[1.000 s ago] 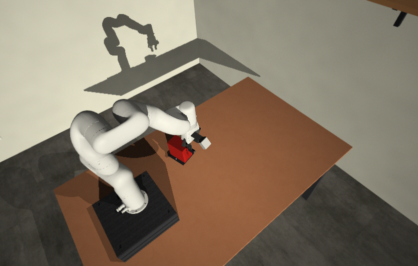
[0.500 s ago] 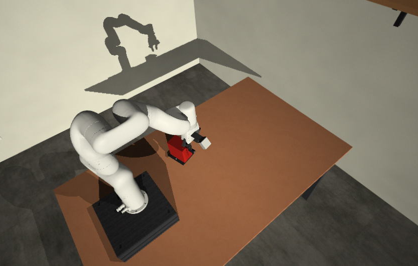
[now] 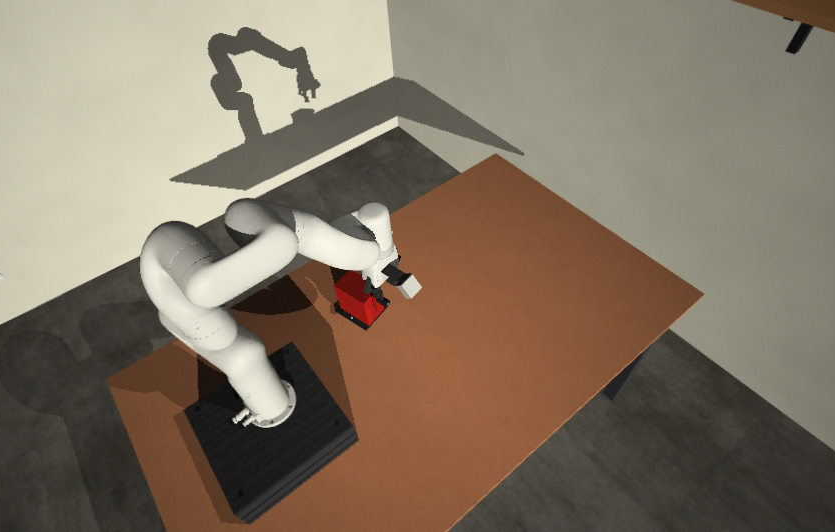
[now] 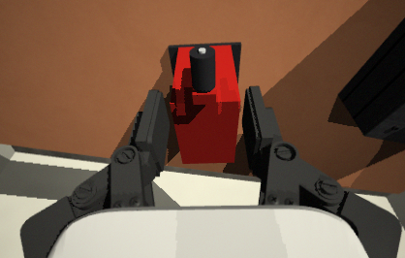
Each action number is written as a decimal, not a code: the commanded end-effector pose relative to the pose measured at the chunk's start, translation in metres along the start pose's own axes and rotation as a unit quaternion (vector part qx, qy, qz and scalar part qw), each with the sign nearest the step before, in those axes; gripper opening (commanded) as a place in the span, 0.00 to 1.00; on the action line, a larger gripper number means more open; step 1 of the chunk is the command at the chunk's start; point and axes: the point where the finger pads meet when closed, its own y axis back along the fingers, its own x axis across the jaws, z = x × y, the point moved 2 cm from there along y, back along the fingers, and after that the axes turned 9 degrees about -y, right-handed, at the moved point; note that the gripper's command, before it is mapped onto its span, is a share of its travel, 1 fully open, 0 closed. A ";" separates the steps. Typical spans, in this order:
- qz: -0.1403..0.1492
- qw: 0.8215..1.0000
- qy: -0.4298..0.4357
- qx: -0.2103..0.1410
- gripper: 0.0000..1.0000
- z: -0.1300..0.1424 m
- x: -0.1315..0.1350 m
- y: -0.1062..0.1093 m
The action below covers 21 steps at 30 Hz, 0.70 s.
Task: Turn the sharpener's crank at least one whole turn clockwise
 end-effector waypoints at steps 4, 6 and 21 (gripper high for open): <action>-0.002 1.000 0.000 0.000 0.54 0.000 -0.001 -0.001; -0.002 1.000 0.000 0.000 0.54 0.000 -0.001 -0.002; -0.002 1.000 0.000 0.000 0.54 0.000 -0.001 -0.018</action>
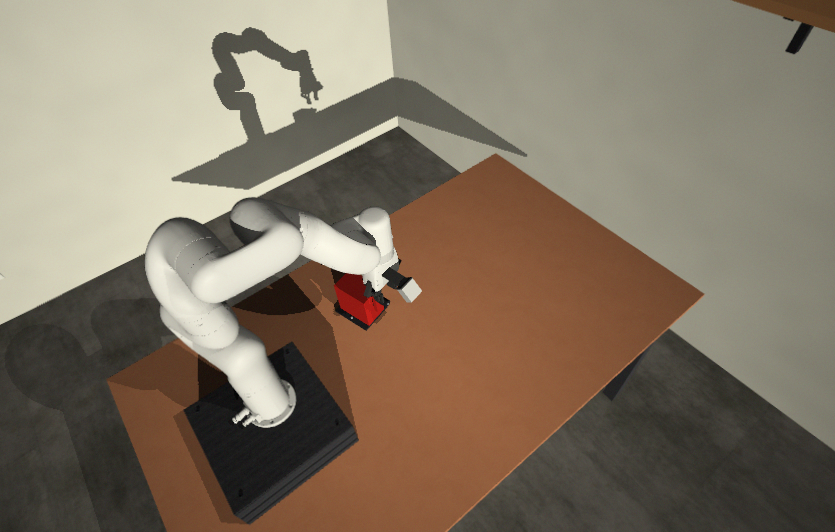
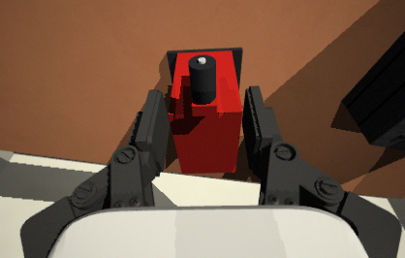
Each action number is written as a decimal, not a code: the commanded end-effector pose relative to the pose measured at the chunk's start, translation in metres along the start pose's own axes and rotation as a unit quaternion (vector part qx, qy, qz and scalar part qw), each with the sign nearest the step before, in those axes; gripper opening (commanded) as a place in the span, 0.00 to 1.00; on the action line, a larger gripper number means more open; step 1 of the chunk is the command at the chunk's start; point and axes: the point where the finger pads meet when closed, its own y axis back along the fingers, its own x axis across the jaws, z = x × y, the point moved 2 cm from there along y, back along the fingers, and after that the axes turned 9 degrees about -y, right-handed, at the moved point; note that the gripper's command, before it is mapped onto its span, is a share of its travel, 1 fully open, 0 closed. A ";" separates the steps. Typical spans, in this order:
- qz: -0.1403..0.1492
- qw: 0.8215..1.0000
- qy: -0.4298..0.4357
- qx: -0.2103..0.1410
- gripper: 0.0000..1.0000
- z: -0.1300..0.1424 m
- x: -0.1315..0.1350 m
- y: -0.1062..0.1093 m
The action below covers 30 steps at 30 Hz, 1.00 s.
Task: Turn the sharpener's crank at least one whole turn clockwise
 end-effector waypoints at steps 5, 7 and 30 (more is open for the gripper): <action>-0.002 1.000 0.000 0.000 0.54 0.000 -0.001 -0.007; -0.002 1.000 0.000 0.000 0.54 0.000 -0.002 -0.010; -0.002 1.000 0.000 0.000 0.54 0.001 -0.002 -0.031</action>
